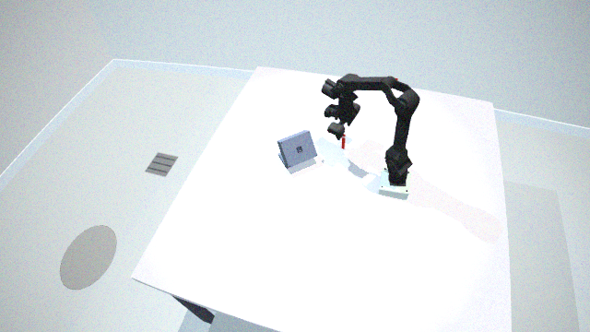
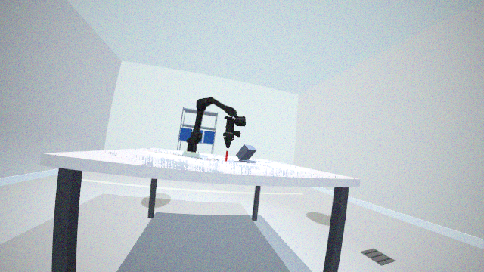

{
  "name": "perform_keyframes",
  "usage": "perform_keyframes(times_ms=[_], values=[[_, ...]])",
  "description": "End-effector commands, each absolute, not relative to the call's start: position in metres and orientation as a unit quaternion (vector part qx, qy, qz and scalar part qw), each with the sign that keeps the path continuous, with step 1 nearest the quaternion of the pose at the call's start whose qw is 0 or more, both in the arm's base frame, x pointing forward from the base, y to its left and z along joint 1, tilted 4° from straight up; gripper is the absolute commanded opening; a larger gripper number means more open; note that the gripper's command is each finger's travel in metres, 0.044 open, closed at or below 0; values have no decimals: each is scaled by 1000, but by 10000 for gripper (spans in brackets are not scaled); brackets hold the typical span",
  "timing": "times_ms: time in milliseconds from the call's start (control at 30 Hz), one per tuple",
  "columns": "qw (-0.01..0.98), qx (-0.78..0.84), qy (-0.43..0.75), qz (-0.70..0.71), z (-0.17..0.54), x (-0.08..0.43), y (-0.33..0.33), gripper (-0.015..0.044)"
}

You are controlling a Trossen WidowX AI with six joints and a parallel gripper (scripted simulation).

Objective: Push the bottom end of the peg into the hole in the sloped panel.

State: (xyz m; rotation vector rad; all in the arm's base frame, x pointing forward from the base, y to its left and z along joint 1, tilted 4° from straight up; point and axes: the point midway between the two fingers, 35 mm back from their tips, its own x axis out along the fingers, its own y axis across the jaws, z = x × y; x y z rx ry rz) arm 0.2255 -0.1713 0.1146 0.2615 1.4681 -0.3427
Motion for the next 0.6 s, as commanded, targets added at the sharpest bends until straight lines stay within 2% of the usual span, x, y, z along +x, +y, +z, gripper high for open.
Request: perform_keyframes(times_ms=[0, 567], values=[[719, 119, 666, -158, 107, 225, -172, 440], [719, 119, 666, -158, 80, 227, -174, 440]])
